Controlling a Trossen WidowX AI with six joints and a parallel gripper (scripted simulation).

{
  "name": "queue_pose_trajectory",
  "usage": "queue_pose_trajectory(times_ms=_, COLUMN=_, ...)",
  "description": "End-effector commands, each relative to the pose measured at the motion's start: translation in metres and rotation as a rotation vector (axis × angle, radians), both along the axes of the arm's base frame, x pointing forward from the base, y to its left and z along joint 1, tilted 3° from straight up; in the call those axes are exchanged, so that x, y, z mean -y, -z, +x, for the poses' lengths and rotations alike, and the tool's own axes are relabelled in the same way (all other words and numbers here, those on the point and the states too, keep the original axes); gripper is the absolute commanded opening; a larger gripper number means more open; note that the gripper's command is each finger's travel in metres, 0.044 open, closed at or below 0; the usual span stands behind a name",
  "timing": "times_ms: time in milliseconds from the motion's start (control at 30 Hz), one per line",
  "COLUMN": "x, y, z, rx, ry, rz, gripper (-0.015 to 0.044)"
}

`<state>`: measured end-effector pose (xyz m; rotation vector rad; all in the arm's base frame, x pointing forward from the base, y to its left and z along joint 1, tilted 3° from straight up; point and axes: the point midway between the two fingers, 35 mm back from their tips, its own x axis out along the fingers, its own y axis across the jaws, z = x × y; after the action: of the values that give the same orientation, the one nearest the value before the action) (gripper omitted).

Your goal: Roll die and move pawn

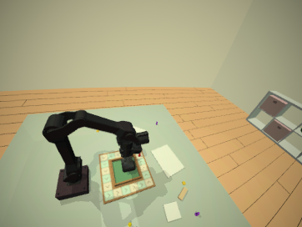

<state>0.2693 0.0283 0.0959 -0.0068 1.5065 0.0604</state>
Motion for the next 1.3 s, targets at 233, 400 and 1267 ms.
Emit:
queue_pose_trajectory(times_ms=233, x=0.012, y=0.005, z=0.001, rx=0.163, ry=-0.019, rz=0.005, gripper=0.0)
queue_pose_trajectory(times_ms=400, x=0.011, y=0.007, z=0.004, rx=0.332, ry=-0.012, rz=0.013, gripper=0.0)
queue_pose_trajectory(times_ms=1267, x=0.015, y=-0.015, z=-0.016, rx=0.855, ry=0.007, rz=0.05, gripper=0.0)
